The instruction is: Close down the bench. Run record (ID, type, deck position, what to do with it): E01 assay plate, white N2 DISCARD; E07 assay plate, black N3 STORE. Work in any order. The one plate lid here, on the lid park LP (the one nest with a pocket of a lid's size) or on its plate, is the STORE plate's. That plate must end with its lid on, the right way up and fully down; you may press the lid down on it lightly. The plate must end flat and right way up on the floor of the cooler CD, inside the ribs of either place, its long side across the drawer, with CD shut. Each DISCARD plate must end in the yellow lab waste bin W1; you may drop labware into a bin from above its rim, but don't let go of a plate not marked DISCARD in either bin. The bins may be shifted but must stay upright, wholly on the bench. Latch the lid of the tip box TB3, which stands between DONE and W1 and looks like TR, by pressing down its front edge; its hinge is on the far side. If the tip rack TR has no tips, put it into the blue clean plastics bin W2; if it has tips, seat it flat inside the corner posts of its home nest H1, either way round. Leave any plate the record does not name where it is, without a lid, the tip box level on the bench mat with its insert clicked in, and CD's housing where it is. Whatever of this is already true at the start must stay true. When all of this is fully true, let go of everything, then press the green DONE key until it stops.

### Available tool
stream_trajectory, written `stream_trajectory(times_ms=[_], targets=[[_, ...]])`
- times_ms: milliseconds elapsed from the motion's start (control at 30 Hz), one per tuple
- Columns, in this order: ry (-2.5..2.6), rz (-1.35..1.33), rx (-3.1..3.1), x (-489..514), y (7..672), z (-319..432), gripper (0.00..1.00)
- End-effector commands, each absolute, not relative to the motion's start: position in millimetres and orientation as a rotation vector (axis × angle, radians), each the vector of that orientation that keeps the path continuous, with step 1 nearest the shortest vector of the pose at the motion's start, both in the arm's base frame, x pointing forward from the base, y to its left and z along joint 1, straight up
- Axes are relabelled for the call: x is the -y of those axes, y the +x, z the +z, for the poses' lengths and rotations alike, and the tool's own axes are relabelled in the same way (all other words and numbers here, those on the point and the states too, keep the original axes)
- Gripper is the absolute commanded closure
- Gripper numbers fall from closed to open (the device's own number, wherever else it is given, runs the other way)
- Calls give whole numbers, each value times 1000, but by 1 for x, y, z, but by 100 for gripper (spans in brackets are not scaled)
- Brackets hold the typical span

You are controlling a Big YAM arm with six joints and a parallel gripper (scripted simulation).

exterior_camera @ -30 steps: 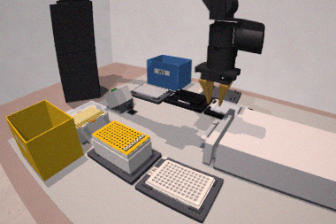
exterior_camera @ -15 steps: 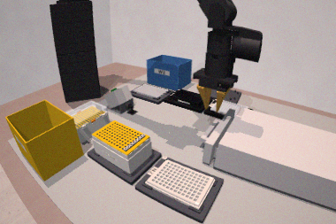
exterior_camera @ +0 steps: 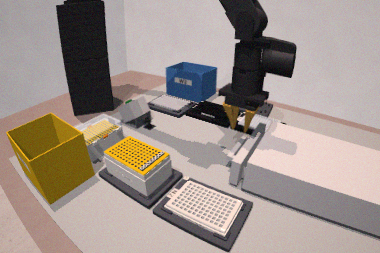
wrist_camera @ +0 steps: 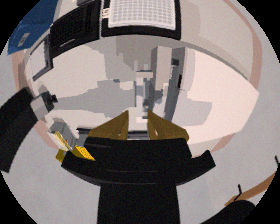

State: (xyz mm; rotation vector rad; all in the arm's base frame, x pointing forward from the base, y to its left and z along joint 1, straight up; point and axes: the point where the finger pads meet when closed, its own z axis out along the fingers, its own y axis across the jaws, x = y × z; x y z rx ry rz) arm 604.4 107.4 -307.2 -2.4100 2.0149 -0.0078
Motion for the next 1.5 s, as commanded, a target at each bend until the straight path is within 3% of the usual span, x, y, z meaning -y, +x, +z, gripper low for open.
stream_trajectory(times_ms=[0, 1467], targets=[[-2361, -55, -2016, -109, 629, -306, 70], [-2362, -51, -2021, -107, 628, -358, 70]])
